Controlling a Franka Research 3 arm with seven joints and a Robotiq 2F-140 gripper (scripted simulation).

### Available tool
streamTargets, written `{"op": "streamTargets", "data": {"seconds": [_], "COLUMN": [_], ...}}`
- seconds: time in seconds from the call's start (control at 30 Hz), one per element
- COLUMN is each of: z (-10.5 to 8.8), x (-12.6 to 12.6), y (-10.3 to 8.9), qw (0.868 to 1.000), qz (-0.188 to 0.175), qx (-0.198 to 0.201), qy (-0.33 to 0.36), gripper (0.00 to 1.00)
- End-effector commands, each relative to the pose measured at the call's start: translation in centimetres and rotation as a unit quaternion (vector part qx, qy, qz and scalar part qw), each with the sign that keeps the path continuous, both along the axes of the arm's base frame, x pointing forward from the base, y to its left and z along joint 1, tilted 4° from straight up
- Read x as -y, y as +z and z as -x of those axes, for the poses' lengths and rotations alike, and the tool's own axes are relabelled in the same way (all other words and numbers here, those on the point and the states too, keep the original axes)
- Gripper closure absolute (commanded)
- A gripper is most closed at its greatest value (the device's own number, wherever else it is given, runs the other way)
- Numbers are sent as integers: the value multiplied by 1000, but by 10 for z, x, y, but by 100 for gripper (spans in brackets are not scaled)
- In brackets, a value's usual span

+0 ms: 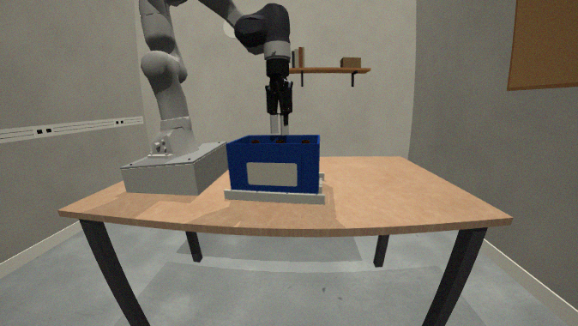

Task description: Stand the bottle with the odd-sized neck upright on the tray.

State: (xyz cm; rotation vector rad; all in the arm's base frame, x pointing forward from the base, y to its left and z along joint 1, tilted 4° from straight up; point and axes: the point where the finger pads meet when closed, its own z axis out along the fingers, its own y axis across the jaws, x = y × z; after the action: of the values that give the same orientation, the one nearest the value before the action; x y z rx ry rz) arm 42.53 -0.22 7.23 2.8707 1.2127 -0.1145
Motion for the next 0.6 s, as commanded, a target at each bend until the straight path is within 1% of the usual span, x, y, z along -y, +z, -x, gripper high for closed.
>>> {"op": "streamTargets", "data": {"seconds": [0.0,0.27,0.57], "z": [0,0,1], "x": [1,1,2], "y": [-1,-3,-11], "qw": [1000,1000,1000], "qz": [-1,-1,-1], "qx": [0,0,0], "qy": [-1,-1,-1], "gripper": [56,56,56]}}
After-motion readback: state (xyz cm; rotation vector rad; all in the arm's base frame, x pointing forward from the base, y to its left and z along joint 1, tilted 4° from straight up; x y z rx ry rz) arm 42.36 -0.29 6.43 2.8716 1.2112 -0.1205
